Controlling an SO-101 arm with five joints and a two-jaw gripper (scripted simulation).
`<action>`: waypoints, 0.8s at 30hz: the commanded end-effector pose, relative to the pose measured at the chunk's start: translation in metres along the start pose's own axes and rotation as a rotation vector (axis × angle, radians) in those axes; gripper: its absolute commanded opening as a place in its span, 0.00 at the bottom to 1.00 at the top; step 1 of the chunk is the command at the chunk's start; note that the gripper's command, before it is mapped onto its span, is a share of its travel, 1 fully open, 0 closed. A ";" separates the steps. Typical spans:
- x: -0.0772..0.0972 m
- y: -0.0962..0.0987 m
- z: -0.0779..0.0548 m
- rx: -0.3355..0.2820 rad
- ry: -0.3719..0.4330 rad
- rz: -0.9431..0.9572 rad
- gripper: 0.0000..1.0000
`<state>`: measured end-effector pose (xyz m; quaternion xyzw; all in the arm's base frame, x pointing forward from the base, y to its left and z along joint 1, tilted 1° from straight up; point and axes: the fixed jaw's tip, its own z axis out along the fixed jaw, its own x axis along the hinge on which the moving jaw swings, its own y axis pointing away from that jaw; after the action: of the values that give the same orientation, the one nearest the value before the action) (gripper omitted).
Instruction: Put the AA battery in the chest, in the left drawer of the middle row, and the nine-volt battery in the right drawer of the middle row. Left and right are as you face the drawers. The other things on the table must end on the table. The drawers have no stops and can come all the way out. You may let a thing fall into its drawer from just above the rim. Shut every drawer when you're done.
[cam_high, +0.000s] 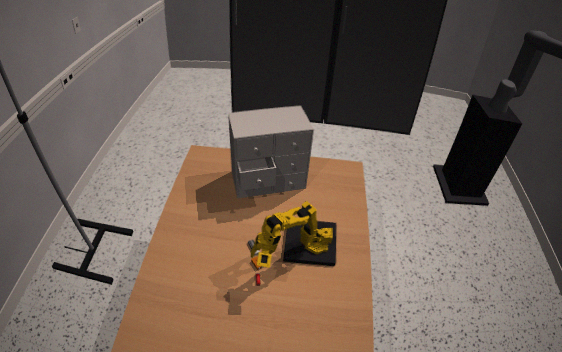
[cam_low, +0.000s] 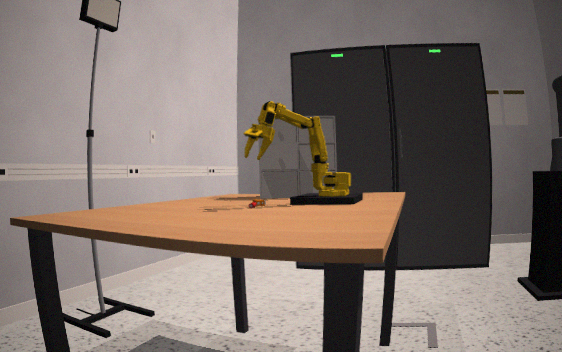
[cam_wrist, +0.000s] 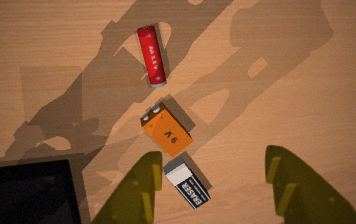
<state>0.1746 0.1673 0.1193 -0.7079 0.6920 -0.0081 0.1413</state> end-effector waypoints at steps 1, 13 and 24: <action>-0.001 0.002 0.001 -0.012 0.006 -0.015 0.21; 0.009 0.011 0.074 -0.229 0.171 -0.151 0.21; 0.010 0.013 0.081 -0.230 0.172 -0.151 0.21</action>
<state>0.1811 0.1720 0.0431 -0.7611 0.6486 -0.0013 0.0053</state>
